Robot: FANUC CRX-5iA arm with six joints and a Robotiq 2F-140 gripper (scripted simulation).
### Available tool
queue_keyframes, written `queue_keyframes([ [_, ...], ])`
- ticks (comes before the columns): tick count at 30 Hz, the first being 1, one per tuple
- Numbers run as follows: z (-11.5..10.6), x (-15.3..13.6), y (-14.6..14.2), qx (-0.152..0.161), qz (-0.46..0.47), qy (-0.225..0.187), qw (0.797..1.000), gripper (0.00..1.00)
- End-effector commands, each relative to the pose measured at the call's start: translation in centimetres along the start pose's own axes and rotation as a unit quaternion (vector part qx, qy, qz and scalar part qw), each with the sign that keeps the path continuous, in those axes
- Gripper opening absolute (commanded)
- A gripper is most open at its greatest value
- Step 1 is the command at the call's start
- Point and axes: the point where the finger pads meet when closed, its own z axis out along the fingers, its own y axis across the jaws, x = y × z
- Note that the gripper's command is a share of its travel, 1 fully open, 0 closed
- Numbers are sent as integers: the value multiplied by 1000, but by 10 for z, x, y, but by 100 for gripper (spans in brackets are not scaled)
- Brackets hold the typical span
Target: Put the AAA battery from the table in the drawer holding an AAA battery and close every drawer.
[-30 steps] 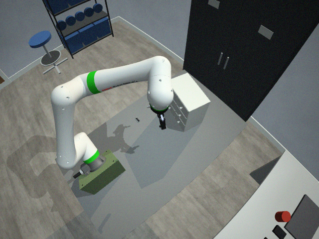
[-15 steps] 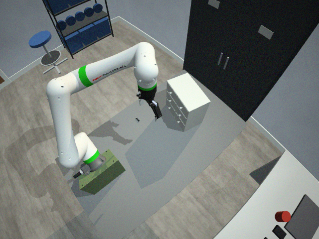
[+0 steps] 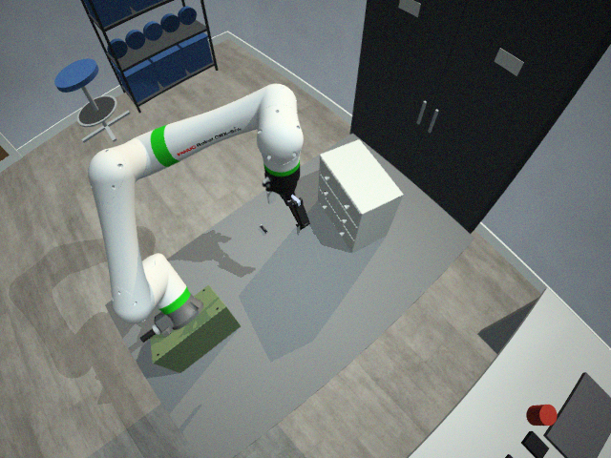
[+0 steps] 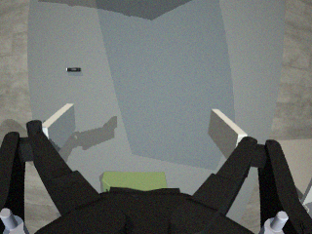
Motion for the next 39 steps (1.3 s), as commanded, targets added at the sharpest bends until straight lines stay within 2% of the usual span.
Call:
queue_keyframes([
  [1,17,1,1,0,15,1,1000,100],
  [8,72,3,2,-1,63,1,998,100],
  [10,72,3,2,-1,63,1,998,100],
  [14,101,5,2,-1,88,1,996,100],
  [17,115,5,3,-1,100,1,995,100],
  [31,122,7,3,-2,105,8,994,100],
  [39,130,15,5,-7,105,56,993,100],
])
